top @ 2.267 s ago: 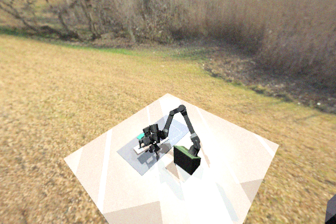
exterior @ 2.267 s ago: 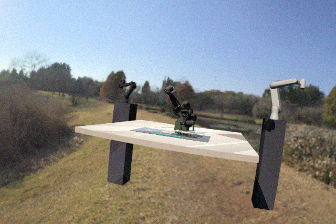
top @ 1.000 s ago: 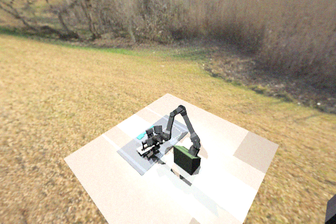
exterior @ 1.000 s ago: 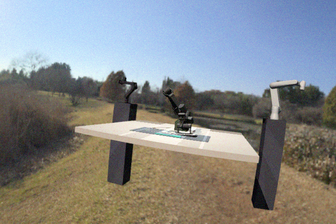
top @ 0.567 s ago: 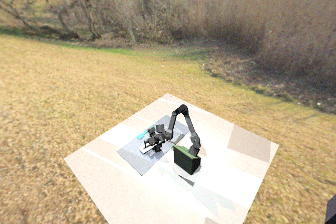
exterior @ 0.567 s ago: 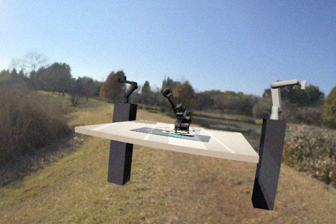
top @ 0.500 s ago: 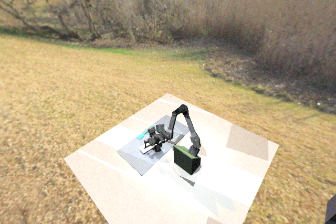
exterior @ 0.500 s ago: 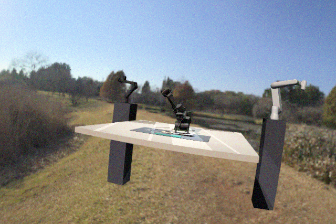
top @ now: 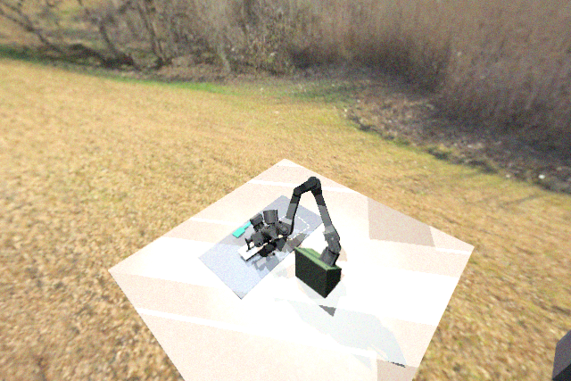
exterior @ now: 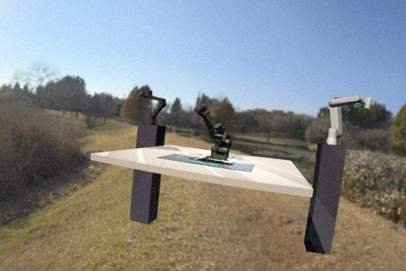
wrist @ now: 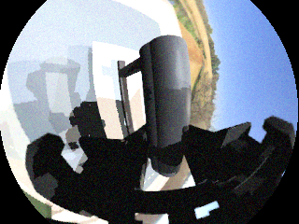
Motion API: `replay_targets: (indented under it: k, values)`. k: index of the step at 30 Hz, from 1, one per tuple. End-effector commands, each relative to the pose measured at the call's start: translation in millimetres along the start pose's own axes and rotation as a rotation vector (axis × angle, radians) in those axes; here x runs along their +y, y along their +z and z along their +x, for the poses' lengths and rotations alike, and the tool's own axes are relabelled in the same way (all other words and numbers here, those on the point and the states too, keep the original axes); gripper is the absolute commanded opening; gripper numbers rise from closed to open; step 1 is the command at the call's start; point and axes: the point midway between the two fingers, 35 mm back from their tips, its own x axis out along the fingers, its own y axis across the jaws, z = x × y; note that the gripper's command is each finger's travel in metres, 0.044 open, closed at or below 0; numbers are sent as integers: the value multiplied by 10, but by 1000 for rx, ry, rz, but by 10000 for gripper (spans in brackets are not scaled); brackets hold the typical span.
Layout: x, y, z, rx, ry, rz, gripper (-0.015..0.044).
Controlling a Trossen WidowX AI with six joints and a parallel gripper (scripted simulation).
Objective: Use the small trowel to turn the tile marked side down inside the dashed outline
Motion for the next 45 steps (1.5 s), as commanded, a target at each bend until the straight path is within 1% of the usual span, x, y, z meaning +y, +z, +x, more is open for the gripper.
replay_targets:
  k: [1, 20, 38, 45]
  values:
    - [-117, -52, -66, 4, -14, 9, 0]
    - [-284, -376, -213, 4, -13, 8, 0]
    - [-269, -752, -203, 5, -13, 6, 0]
    - [-290, -718, -213, 4, -14, 8, 0]
